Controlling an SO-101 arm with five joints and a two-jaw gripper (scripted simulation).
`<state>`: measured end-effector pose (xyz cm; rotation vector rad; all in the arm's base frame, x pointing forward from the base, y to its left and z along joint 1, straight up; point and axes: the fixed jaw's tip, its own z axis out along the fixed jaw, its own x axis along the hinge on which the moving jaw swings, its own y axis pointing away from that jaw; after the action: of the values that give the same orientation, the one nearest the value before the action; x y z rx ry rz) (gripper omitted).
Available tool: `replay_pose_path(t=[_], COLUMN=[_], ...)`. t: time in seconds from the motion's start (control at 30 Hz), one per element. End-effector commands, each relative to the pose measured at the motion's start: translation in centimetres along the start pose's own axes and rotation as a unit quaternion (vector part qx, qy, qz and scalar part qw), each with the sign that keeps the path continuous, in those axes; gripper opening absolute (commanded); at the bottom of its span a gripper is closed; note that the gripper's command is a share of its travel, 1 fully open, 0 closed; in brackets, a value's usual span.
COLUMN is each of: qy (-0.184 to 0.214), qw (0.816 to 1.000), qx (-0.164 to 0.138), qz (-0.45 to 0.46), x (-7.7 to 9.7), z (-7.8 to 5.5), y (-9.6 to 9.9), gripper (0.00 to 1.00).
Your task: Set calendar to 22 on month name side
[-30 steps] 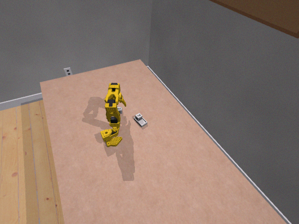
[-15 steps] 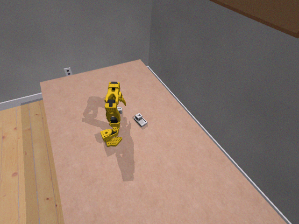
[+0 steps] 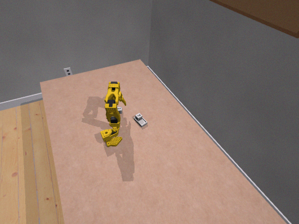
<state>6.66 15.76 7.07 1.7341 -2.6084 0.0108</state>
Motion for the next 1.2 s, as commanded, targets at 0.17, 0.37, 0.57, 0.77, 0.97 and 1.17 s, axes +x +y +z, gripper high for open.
replay_pose_path(t=[0.17,0.37,0.57,0.77,0.97,1.17], qy=[-0.109,-0.170,-0.247,-0.276,-0.277,-0.276], qw=[0.994,0.985,0.969,0.961,0.961,0.961], qx=[0.004,0.006,0.009,0.010,0.010,0.012], qz=[0.002,0.002,0.002,0.002,0.002,-0.006], x=[-1.1,-1.1,-0.8,-0.6,-0.6,-0.6], z=[-3.3,-5.2,-7.6,-8.5,-8.5,-8.5], y=[0.1,0.1,0.1,0.1,0.1,0.1], gripper=[0.35,0.35,0.35,0.35,0.35,0.35])
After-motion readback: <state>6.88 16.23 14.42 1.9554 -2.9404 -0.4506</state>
